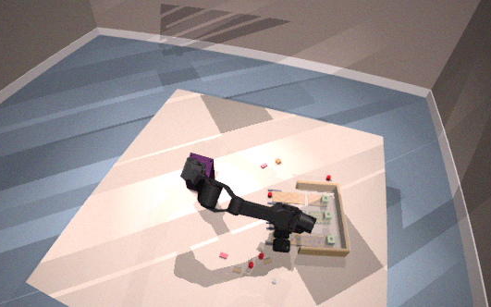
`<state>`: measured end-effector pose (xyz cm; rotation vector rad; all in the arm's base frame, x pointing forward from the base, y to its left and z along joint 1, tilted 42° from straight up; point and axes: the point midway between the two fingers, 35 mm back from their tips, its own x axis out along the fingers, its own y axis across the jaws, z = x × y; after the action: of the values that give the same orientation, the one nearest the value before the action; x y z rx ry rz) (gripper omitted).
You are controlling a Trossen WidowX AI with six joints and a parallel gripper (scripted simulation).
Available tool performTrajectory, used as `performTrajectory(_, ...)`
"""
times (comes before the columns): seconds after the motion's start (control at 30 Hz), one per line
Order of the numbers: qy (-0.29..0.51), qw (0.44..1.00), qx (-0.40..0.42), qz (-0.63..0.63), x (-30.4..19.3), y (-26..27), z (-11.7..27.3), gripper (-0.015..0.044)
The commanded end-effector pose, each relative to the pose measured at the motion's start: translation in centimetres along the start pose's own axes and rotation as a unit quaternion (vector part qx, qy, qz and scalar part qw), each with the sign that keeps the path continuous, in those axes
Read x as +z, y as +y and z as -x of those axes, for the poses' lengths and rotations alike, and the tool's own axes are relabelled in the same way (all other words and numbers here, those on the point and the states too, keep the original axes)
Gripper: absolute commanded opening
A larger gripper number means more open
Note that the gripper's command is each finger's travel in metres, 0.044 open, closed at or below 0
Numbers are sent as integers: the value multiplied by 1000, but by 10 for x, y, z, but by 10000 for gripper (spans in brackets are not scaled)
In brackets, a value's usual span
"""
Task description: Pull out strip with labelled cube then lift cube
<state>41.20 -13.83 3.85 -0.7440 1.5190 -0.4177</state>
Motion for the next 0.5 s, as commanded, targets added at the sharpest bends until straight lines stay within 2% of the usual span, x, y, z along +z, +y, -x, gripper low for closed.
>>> performTrajectory(0.0,1,1000,2,3,0,2,-3,0)
performTrajectory(0.47,1,1000,2,3,0,1,-4,0)
